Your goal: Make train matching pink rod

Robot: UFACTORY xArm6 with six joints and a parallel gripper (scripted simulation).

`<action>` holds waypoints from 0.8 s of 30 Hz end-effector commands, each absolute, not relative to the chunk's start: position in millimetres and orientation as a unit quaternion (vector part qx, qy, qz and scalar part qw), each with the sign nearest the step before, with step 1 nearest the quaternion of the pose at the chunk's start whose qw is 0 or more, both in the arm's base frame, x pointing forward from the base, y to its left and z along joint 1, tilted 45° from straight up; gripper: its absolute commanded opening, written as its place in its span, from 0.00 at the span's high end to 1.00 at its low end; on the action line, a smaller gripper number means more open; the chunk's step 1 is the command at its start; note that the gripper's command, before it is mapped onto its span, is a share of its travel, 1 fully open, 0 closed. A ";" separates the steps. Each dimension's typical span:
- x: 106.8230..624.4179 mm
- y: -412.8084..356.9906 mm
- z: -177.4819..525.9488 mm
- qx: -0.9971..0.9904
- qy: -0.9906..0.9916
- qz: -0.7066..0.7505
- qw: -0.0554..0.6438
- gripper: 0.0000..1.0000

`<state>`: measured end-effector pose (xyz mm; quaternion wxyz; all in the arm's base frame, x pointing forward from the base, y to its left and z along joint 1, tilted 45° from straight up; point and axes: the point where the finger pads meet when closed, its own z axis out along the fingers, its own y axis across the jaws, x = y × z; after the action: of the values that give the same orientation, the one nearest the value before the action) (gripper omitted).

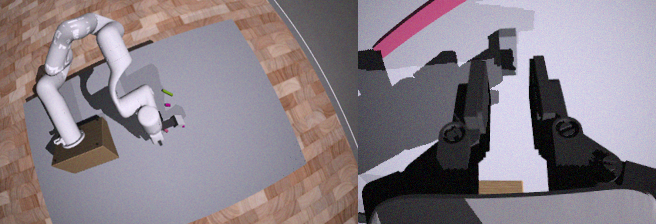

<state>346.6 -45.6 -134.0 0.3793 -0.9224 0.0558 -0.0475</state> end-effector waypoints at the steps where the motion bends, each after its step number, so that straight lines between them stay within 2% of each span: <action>1: 348.5 -42.9 -137.7 -0.923 0.056 -0.049 0.379 0.76; 24: 349.8 -36.2 -144.6 -0.923 0.056 -0.049 0.379 0.76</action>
<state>348.8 -35.2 -144.9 0.3793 -0.9224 0.0558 -0.0476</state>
